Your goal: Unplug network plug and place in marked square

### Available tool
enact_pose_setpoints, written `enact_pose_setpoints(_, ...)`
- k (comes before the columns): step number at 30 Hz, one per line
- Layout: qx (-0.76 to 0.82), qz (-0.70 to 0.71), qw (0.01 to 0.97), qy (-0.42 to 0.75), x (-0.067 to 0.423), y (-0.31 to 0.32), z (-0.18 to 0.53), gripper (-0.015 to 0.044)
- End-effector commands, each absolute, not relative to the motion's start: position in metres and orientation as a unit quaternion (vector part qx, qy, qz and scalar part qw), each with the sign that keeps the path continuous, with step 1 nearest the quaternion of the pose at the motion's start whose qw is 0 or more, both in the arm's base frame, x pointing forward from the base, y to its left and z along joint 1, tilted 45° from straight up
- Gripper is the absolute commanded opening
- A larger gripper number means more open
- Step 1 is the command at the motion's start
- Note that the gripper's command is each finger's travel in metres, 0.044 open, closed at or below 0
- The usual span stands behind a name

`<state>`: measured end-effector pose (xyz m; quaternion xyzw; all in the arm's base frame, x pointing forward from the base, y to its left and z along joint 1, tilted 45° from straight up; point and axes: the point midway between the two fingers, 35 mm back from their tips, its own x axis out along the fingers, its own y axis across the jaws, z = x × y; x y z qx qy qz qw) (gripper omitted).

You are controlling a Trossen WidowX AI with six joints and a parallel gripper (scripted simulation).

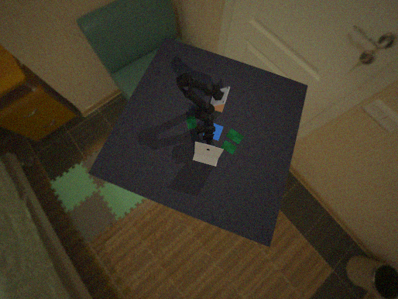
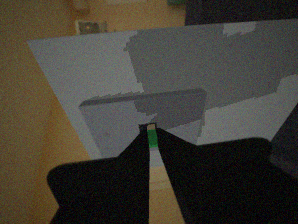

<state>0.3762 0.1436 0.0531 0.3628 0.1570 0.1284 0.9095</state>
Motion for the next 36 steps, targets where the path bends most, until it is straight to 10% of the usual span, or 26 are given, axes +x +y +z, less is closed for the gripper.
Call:
enact_pose_setpoints(1, 0.365, 0.128, 0.908, 0.158, 0.374, 0.143, 0.053, 0.0)
enact_pose_setpoints(36, 0.365, 0.128, 0.908, 0.159, 0.355, 0.14, 0.053, 0.0)
